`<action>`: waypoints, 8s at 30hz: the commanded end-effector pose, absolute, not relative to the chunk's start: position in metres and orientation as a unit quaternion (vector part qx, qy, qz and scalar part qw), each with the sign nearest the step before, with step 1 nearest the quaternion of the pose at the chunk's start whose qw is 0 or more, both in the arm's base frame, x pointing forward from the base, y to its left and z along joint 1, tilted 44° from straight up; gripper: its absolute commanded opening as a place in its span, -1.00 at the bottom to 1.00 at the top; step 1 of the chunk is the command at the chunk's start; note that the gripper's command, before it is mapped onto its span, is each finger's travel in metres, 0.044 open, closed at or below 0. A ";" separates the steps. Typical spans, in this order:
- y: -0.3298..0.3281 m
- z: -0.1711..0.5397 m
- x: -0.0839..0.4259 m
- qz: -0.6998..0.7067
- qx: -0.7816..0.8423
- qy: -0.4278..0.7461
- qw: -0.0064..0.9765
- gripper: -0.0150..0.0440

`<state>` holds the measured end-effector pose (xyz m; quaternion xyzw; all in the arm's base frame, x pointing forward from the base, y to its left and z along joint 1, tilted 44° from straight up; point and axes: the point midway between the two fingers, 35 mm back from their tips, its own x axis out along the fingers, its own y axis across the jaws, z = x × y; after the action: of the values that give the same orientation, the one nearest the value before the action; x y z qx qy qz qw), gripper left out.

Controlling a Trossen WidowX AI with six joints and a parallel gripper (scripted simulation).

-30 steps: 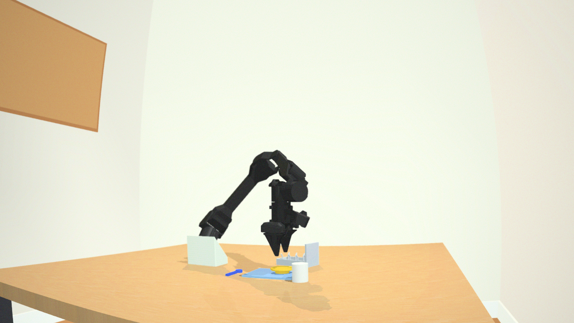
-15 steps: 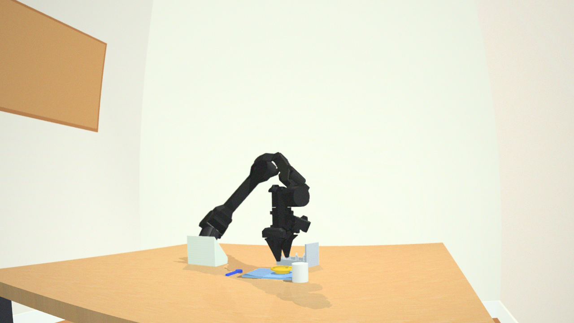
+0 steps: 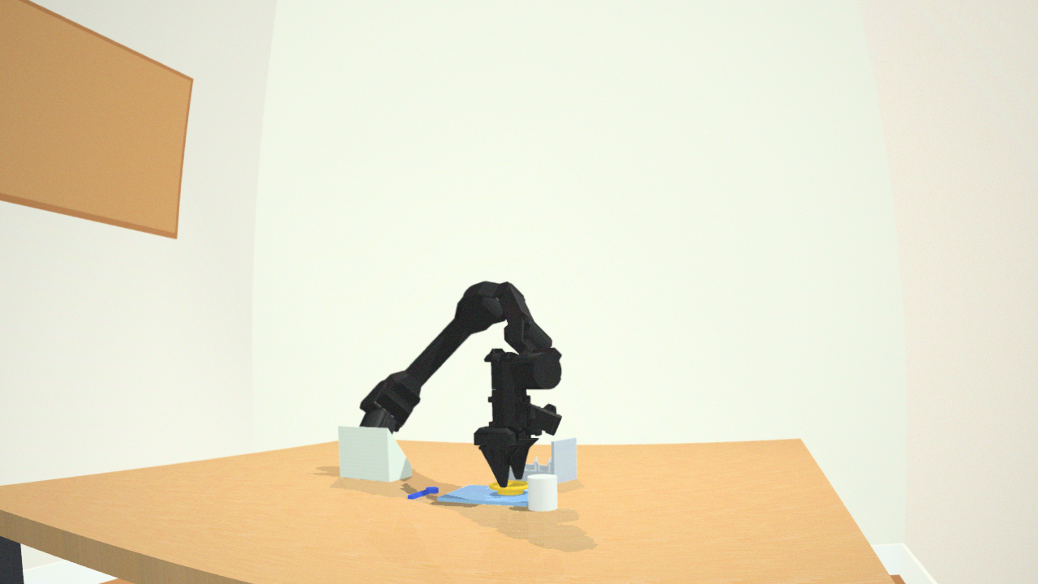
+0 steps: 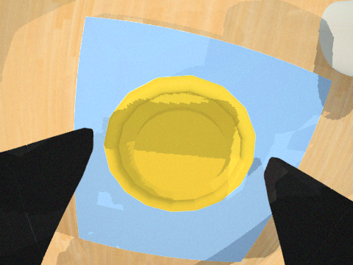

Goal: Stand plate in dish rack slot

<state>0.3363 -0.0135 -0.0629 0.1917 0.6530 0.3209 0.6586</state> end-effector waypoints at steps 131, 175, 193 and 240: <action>0.029 0.196 0.226 -0.355 0.677 0.596 0.245 -0.49; 0.057 0.103 0.235 -0.301 0.422 0.517 0.681 -0.49; 0.076 0.094 0.244 -0.237 0.351 0.393 0.816 -0.49; 0.103 0.116 0.204 -0.096 0.367 0.081 0.922 -0.49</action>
<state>0.2045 0.1031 0.1163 0.3684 0.0836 -0.0952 0.9210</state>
